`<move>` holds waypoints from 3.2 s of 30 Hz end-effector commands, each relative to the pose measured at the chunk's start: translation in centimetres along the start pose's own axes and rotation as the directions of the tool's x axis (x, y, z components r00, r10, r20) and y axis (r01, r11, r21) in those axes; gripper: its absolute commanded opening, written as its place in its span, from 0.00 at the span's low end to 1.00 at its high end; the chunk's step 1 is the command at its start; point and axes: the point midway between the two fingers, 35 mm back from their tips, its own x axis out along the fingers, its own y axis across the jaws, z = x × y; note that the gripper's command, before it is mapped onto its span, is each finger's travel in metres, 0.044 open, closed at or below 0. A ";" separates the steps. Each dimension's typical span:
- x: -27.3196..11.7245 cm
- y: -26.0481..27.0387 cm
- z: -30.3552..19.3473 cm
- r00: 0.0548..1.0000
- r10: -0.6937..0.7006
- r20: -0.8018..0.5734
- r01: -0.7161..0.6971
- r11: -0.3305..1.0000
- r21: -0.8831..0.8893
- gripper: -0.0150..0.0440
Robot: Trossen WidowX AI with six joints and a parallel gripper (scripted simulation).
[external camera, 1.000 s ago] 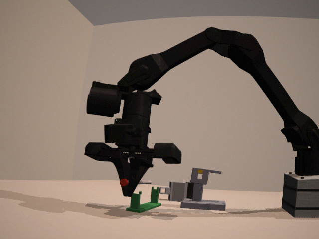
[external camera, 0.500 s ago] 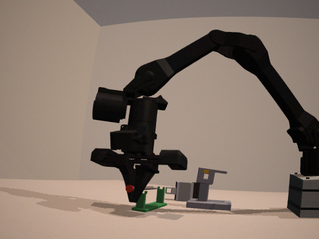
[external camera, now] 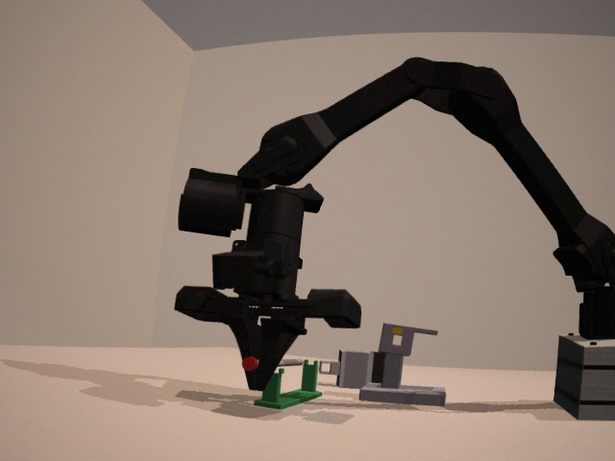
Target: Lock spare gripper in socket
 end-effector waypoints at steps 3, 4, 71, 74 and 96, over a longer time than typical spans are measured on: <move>0.0 0.0 0.0 1.000 0.000 0.000 0.000 1.000 0.000 0.43; 0.0 0.0 0.0 1.000 0.000 0.000 0.000 1.000 0.000 0.48; -13.1 0.7 -4.1 0.997 -0.044 -0.064 0.044 0.999 -0.005 0.56; -13.4 0.6 -4.3 0.997 -0.049 -0.065 0.048 0.999 -0.006 0.56; -5.1 0.2 -5.7 0.997 -0.048 -0.064 0.048 0.999 -0.006 0.56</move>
